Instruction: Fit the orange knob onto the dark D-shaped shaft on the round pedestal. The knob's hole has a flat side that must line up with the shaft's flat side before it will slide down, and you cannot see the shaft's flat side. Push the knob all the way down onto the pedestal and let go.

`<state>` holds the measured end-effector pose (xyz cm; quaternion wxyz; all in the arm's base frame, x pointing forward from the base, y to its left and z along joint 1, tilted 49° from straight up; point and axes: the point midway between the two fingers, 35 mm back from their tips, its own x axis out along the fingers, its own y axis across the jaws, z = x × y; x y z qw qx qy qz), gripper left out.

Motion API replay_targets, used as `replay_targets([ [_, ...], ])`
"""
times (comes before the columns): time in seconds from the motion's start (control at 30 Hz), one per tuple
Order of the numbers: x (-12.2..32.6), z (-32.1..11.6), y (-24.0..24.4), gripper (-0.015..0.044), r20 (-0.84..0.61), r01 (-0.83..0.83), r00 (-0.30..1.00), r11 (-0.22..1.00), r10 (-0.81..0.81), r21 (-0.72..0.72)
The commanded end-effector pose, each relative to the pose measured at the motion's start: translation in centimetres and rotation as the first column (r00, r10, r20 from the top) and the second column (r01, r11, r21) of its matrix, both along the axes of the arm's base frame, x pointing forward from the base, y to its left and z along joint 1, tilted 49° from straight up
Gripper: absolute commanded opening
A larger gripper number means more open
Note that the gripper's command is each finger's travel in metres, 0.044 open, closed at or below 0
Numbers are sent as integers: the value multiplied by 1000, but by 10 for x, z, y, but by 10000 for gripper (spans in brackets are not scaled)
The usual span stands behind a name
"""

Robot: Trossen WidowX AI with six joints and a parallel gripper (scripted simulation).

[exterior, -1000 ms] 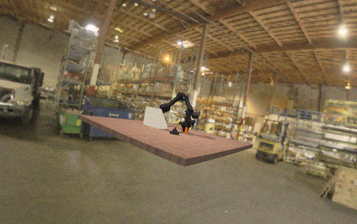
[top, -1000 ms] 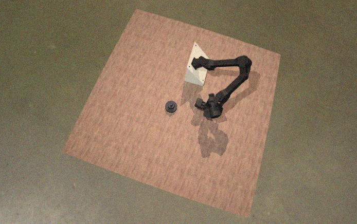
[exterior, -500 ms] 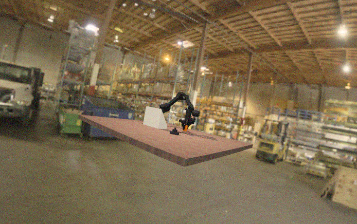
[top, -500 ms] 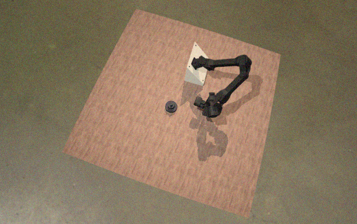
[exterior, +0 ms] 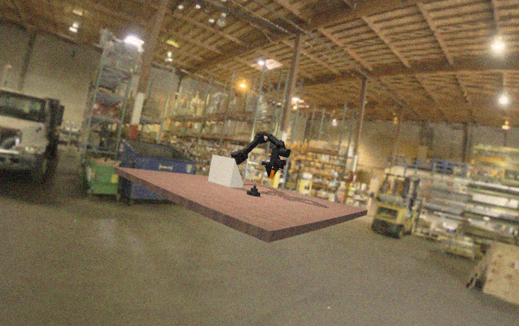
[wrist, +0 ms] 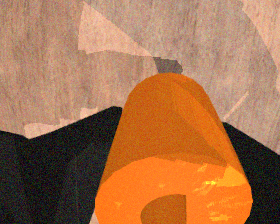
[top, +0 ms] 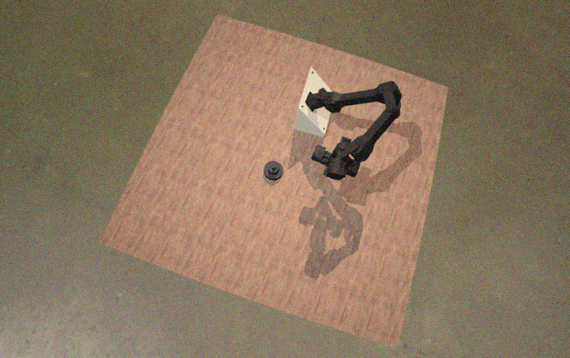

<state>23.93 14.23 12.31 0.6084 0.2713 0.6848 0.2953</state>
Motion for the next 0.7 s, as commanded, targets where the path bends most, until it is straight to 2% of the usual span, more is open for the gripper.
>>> replay_targets([
  [0.0, -2, 20, -16, 0, 16, 0, 1000, 1000, -1, 17],
  [0.23, -3, 25, -23, 0, 15, 1, 1000, 1000, -2, 21],
  [0.67, 22, -3, -37, 0, 18, 4, 1000, 1000, -4, 12],
])
